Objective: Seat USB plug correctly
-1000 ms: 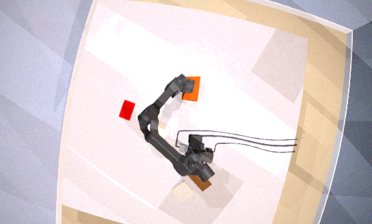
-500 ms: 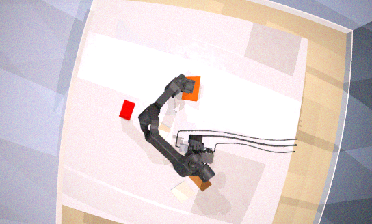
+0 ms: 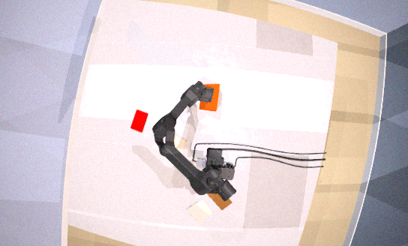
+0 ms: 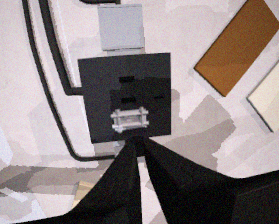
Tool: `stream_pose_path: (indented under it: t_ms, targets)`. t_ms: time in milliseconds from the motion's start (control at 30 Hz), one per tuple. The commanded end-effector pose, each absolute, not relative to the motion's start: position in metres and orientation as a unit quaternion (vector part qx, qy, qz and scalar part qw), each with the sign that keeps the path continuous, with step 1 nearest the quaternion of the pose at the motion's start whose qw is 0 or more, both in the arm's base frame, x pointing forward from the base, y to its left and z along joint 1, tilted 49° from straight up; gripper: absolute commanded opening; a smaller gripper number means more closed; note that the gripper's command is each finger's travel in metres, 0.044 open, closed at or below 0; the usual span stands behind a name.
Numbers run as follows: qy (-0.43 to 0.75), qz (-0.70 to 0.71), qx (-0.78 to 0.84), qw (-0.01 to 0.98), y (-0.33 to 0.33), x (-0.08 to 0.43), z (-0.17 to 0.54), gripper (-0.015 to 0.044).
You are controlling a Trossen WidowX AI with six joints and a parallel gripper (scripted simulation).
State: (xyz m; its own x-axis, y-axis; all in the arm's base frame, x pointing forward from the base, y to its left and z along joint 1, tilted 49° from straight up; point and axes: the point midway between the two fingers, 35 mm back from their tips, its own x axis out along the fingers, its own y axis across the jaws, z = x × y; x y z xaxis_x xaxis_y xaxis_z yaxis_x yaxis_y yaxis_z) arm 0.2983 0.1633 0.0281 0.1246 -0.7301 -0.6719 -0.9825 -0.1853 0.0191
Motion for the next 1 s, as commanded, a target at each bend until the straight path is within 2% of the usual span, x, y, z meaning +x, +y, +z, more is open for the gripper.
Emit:
stream_pose_path:
  t_ms: [0, 333, 967]
  targets:
    - [0.599, 0.283, -0.715, 0.225, 0.166, 0.298, 0.0301, 0.0]
    - [0.607, 0.264, -0.708, 0.246, 0.1662, 0.2979, 0.0306, 0.0]
    - [0.653, 0.106, -0.626, 0.413, 0.1657, 0.2979, 0.0304, 0.0]
